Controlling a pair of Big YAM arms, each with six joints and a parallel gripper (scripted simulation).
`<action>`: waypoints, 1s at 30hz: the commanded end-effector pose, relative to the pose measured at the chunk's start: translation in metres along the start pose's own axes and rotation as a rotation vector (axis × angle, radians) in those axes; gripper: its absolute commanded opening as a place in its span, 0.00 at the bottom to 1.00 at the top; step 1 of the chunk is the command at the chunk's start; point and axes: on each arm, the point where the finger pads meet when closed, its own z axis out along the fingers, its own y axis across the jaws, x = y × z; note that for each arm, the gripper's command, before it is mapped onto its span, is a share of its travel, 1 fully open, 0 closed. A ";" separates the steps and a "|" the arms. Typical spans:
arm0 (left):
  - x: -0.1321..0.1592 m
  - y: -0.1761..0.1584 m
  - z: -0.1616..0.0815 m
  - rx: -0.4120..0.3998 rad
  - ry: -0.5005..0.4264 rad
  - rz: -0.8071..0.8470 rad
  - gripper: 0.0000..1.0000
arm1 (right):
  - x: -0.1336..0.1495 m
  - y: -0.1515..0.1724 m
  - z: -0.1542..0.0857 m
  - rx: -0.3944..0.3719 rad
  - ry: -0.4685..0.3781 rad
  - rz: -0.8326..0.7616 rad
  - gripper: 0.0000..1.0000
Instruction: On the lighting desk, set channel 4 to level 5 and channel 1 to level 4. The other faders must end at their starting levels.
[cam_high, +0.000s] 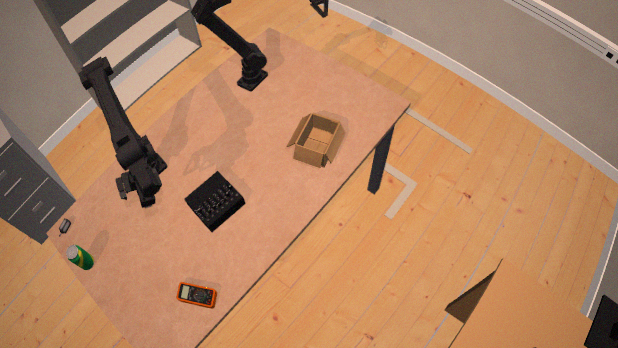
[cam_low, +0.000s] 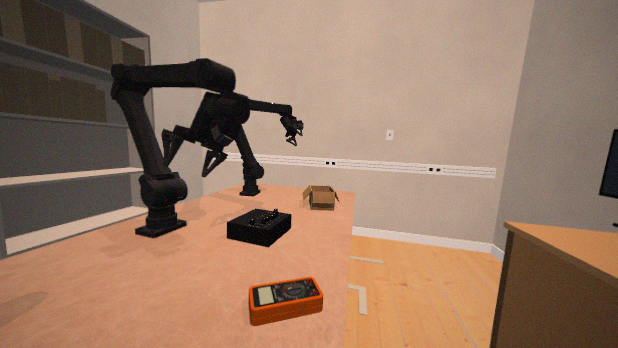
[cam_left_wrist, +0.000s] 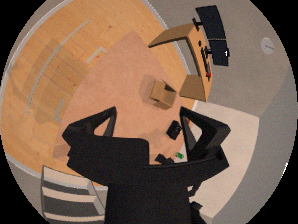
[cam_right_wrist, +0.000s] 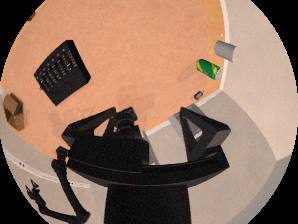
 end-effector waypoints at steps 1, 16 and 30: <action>-0.001 -0.002 -0.002 -0.002 -0.006 0.006 1.00 | -0.001 -0.001 -0.002 -0.001 -0.007 0.003 1.00; -0.001 -0.002 -0.002 -0.002 -0.006 0.006 1.00 | -0.001 -0.001 -0.002 -0.001 -0.007 0.003 1.00; -0.007 -0.007 -0.009 -0.008 -0.023 0.024 1.00 | -0.019 -0.011 -0.015 -0.023 -0.073 0.054 1.00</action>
